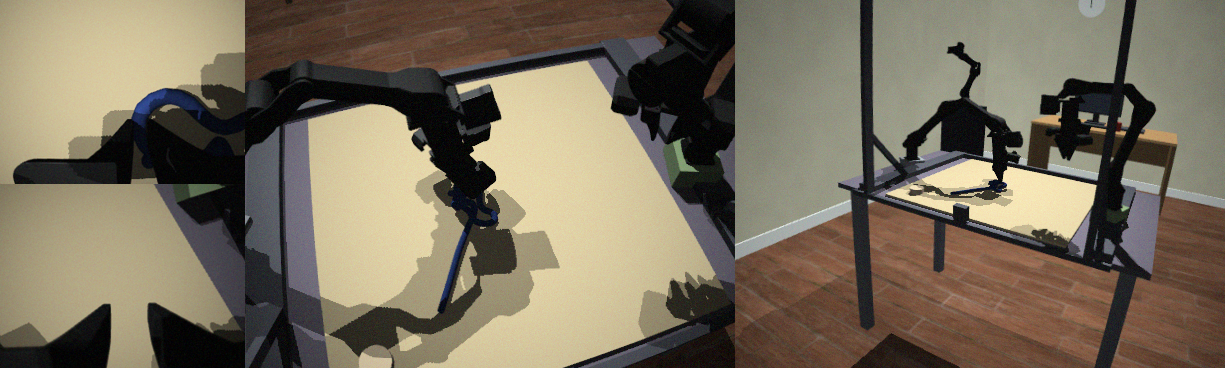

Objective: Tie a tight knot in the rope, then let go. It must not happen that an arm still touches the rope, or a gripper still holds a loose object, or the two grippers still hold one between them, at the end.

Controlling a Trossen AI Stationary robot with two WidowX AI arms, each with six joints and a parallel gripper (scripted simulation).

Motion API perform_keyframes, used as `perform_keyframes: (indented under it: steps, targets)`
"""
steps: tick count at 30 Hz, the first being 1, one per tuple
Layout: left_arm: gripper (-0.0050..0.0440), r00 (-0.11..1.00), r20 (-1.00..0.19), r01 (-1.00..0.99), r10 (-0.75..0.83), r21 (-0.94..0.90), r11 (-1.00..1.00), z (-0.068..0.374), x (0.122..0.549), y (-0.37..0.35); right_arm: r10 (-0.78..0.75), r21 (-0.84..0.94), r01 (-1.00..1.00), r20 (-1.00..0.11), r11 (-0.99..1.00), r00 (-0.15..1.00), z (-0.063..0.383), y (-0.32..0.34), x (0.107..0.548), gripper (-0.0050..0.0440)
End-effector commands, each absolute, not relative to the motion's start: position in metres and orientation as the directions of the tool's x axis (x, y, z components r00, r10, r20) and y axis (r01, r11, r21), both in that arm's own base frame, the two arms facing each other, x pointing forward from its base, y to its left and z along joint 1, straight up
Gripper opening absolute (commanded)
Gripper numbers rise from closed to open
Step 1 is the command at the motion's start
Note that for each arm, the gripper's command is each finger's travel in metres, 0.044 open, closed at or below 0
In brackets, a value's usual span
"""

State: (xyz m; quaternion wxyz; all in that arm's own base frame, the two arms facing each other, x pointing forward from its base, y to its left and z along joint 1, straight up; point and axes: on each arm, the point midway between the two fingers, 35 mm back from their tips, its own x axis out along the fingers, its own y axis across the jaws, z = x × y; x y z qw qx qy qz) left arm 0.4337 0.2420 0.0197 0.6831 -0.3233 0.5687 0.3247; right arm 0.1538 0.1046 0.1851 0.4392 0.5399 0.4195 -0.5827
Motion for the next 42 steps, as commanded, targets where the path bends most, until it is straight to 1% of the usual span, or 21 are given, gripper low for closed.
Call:
perform_keyframes:
  steps: [1, 9, 17, 42]
  targets:
    - [0.0045, 0.182, -0.978, -0.807, 0.102, -0.089, 0.584, 0.048, 0.439, 0.246, -0.055, -0.003, 0.965, -0.998, -0.263, -0.018, 0.188, 0.104, 0.154, 0.01]
    - [0.0045, 0.182, -0.978, -0.807, 0.102, -0.089, 0.584, 0.052, 0.439, 0.246, -0.055, -0.003, 0.965, -0.998, -0.263, -0.018, 0.188, 0.104, 0.154, 0.01]
    - [0.0045, 0.182, -0.978, -0.807, 0.102, -0.089, 0.584, 0.068, 0.438, 0.245, -0.055, -0.003, 0.965, -0.998, -0.263, -0.018, 0.188, 0.104, 0.154, 0.01]
    - [0.0045, 0.181, -0.978, -0.807, 0.101, -0.088, 0.584, 0.067, 0.425, 0.238, -0.055, -0.003, 0.965, -0.998, -0.263, -0.018, 0.188, 0.104, 0.154, 0.01]
